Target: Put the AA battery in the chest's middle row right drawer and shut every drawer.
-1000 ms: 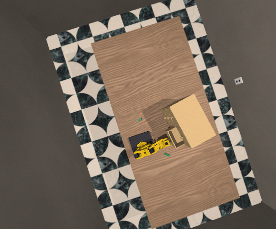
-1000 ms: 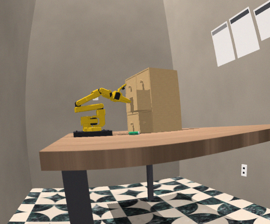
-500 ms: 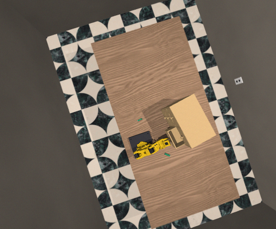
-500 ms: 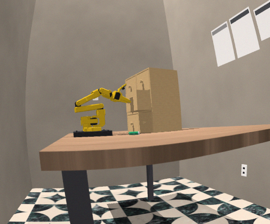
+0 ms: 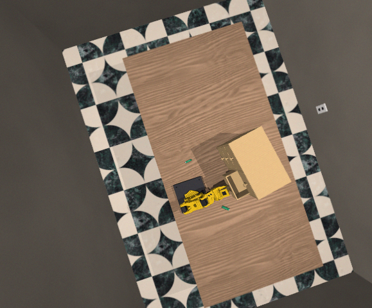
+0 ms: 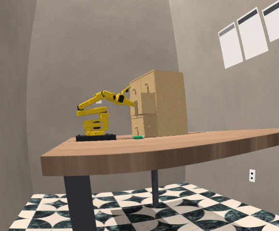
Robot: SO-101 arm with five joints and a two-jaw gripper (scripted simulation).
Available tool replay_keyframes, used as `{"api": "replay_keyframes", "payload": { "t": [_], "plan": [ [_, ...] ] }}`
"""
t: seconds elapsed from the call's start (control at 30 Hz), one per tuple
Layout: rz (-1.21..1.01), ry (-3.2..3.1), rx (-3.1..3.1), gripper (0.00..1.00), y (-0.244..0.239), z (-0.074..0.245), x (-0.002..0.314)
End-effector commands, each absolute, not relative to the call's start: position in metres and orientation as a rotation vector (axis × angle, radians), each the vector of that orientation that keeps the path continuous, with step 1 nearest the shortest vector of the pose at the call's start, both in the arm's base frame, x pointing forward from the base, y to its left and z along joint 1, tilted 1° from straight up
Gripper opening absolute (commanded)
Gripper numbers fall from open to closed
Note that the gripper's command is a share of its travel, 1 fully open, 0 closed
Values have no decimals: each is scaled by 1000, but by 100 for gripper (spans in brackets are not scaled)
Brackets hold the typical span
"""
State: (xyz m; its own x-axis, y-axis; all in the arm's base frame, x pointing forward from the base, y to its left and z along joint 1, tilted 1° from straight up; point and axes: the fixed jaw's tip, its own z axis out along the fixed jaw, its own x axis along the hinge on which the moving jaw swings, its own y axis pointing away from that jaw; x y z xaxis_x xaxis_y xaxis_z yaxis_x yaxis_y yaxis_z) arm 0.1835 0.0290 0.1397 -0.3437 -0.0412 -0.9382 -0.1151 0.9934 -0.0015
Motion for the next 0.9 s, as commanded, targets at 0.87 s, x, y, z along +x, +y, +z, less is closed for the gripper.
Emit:
{"api": "replay_keyframes", "payload": {
  "t": [0.87],
  "plan": [
    [40,2070,-135,21,23,142,155]
  ]
}}
